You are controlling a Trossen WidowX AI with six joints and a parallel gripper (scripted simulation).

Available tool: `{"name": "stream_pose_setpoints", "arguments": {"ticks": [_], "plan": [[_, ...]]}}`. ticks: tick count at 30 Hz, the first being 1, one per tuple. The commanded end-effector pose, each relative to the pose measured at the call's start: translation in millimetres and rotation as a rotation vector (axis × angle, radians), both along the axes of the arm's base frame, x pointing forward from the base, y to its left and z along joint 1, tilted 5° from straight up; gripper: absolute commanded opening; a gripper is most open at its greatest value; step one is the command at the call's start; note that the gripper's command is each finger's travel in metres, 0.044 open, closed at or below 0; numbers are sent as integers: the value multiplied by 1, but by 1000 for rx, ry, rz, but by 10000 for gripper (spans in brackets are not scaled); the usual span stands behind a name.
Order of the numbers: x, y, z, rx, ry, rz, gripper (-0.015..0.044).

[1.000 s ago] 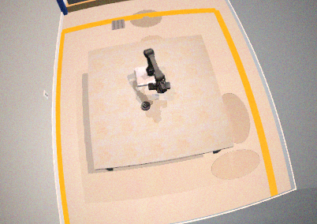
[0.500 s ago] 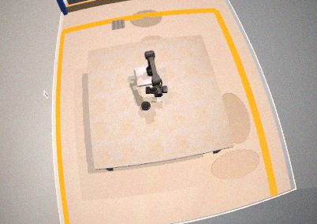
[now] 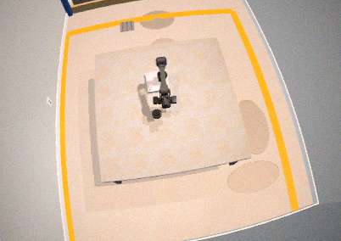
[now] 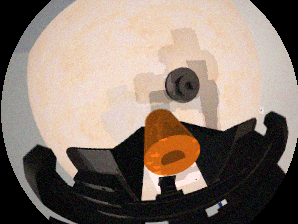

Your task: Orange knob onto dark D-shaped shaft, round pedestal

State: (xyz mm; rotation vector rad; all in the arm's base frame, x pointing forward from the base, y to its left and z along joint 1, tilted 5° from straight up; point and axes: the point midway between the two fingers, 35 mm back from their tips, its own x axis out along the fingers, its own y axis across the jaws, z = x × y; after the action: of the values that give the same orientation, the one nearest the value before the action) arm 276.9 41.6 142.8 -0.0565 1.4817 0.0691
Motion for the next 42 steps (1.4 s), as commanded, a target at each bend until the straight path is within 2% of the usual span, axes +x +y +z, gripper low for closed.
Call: {"name": "stream_pose_setpoints", "arguments": {"ticks": [1,26,42], "plan": [[8,-6,2,10,-15,-2,0],[48,-69,-18,-8,-32,16,0],[51,-71,-45,-9,-32,18,0]]}}
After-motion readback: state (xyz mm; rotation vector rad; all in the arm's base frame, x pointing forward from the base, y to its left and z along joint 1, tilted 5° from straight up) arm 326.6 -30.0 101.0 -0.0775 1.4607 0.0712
